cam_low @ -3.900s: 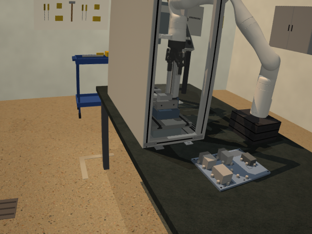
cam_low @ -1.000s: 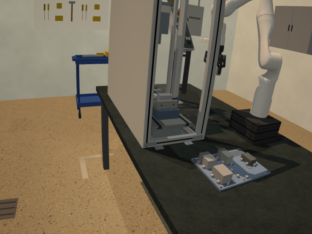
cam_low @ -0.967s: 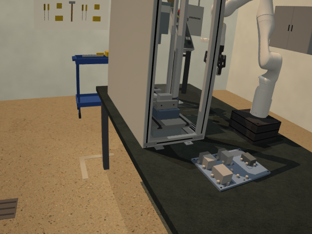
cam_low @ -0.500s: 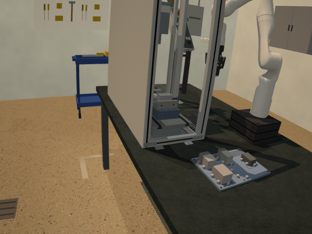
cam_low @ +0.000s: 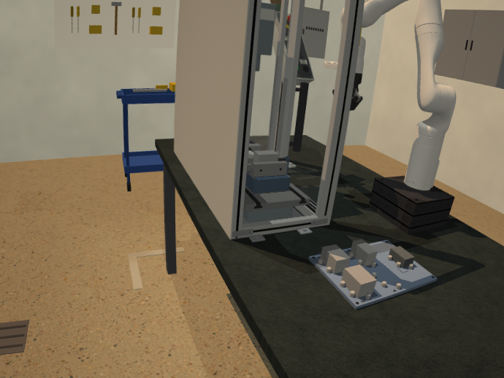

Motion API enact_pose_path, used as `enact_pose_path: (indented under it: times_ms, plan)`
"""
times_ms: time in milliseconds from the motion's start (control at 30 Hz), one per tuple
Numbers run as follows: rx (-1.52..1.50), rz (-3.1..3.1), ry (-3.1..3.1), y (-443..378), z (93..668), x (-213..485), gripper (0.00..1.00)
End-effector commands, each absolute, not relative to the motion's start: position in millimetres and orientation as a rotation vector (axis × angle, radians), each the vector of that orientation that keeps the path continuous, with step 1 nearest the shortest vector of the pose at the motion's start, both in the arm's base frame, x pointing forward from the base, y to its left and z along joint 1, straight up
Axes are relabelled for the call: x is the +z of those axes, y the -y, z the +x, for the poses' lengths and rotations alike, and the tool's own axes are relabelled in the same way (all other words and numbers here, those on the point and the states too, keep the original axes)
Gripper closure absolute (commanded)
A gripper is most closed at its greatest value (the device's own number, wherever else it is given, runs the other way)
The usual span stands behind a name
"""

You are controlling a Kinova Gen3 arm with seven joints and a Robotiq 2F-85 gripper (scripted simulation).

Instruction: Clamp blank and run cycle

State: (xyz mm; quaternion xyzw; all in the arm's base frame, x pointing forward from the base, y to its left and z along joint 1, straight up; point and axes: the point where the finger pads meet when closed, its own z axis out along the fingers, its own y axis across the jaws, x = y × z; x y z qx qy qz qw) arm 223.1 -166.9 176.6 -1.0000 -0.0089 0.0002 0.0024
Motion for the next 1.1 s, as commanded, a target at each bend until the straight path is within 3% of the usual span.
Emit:
enact_pose_path:
  times_ms: [0,900,1067]
  plan:
    - [0.000,-3.137,0.028,167.0,223.4,176.8,0.90]
    - [-0.196,-3.219,-0.245,188.4,225.9,222.0,0.90]
    - [-0.359,-3.262,-0.529,209.7,229.4,264.8,0.90]
